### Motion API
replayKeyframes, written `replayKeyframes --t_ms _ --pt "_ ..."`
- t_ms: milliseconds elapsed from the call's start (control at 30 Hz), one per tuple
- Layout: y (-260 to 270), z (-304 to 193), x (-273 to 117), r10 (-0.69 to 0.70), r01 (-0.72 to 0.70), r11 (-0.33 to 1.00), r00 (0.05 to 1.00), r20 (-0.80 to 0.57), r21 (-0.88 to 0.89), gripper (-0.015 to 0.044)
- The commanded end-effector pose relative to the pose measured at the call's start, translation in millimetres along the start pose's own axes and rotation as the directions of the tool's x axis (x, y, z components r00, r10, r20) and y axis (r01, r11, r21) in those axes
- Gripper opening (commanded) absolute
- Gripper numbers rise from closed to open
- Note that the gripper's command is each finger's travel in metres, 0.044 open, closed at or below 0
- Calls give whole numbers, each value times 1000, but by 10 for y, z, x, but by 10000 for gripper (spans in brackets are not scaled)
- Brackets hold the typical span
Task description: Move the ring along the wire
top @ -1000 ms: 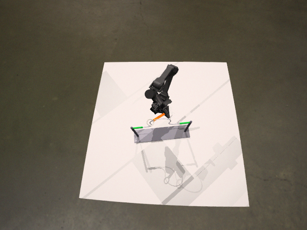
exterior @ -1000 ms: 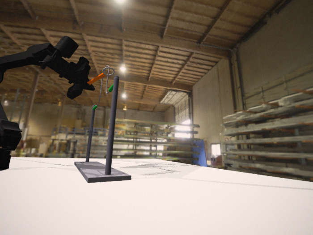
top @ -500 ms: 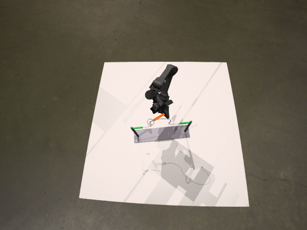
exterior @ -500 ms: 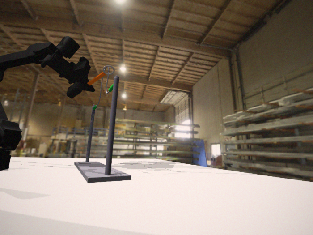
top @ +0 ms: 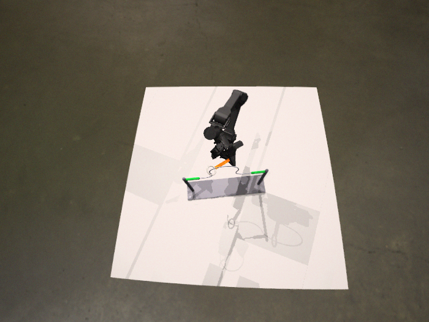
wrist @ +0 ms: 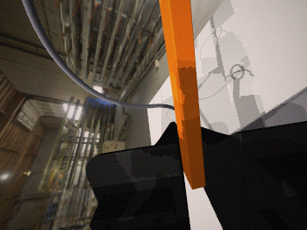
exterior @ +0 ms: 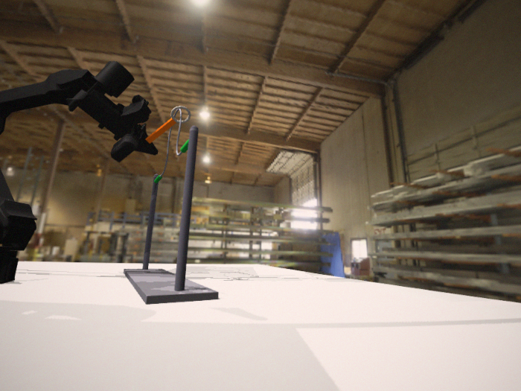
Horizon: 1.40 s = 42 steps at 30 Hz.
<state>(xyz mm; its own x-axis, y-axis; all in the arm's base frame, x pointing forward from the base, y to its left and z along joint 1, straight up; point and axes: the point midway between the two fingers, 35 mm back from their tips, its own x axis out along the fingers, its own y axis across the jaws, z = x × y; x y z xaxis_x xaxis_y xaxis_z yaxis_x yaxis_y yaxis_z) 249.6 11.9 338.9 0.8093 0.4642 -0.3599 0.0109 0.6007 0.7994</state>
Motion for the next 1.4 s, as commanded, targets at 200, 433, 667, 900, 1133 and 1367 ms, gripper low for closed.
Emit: replayKeyframes --t_ms 200,433,667,900,1133,1367 --pt "-17 23 -12 -57 59 993 998 21 -98 -150" --pt "-57 28 -11 -100 105 980 994 36 -168 -150" --pt "-98 37 -11 -144 153 958 988 55 -241 -150" --pt "-146 52 -14 -192 208 923 978 82 -324 -150" --pt "-193 71 -20 -236 262 876 965 113 -404 -150" --pt "-237 94 -29 -276 313 820 950 148 -479 -150"
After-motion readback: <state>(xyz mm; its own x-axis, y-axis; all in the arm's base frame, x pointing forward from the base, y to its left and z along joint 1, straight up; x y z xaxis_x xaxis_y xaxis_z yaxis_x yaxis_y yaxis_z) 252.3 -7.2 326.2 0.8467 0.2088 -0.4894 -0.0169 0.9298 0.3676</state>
